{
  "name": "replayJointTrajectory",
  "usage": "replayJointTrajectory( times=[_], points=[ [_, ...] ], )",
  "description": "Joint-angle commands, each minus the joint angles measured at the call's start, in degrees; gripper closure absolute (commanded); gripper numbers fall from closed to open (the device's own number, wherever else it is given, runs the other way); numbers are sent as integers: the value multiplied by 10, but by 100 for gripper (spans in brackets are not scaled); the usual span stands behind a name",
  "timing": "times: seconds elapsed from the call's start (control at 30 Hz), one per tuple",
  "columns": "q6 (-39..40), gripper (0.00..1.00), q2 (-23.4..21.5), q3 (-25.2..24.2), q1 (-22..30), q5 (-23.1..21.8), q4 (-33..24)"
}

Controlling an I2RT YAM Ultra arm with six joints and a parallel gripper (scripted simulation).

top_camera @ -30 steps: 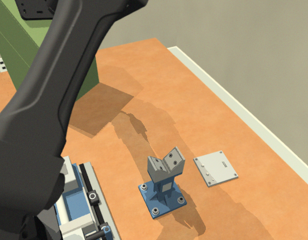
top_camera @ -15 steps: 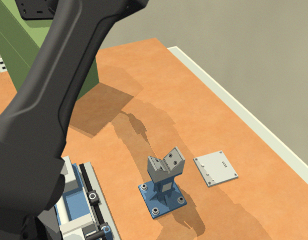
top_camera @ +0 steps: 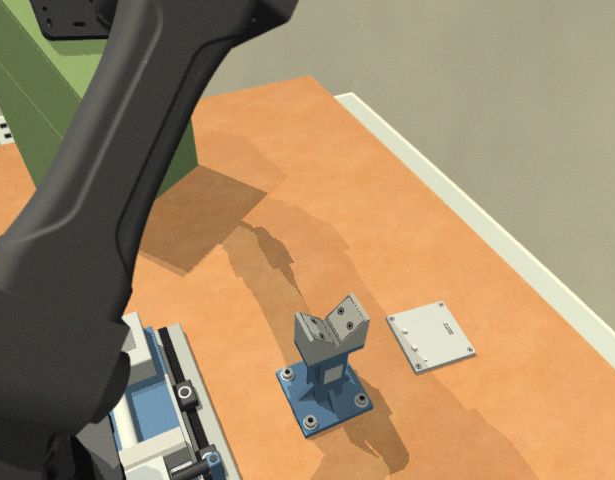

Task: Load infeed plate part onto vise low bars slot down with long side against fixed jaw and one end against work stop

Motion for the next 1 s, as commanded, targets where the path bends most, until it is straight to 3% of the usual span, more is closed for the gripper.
replayJointTrajectory(
  times=[0.0,0.97],
  points=[
    [4,100,-2,15,-8,2,9],
    [6,100,2,15,-6,3,10]
  ],
)
